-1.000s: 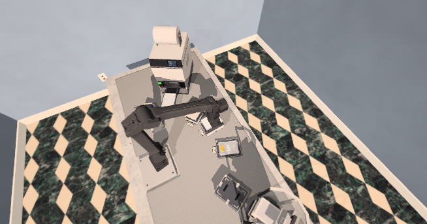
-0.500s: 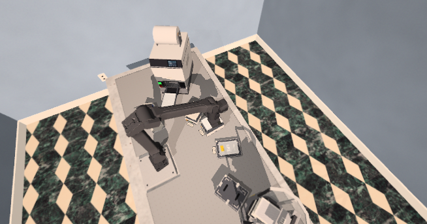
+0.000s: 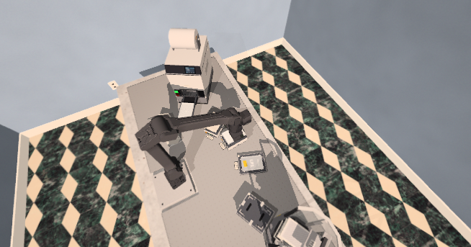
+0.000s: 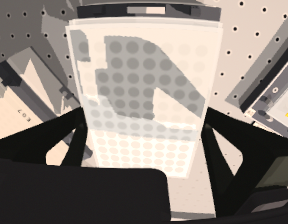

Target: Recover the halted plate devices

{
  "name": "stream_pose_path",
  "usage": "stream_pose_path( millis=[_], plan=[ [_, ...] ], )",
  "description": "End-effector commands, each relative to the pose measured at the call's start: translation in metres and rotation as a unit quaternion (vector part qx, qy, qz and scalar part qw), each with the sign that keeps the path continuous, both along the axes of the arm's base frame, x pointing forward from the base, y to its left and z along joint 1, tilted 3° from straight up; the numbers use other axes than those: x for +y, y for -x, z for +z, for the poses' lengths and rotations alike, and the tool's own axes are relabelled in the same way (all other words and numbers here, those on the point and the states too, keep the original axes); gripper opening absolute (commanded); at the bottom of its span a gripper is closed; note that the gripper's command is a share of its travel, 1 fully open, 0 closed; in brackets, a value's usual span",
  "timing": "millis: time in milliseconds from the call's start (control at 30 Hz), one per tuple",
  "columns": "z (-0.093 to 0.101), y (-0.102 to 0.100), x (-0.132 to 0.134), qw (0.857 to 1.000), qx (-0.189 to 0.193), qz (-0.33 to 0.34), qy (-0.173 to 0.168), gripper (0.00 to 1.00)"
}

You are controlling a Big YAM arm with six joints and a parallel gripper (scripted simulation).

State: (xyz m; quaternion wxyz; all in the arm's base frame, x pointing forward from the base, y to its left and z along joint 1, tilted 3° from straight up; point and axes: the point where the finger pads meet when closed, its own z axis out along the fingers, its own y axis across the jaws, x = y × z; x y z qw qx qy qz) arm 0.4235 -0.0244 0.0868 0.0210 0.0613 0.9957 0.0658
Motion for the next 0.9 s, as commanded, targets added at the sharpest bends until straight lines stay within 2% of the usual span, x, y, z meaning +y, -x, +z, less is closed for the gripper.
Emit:
stream_pose_path(
  millis=[0, 67, 100, 867],
  plan=[
    [-0.003, 0.0, 0.007, 1.0, 0.001, 0.003, -0.001, 0.84],
    [0.001, -0.003, 0.006, 1.0, -0.004, 0.003, -0.001, 0.84],
    [0.01, -0.011, 0.0, 1.0, -0.015, 0.001, 0.001, 0.84],
    [0.01, -0.011, 0.0, 1.0, -0.015, 0.001, 0.001, 0.84]
  ],
)
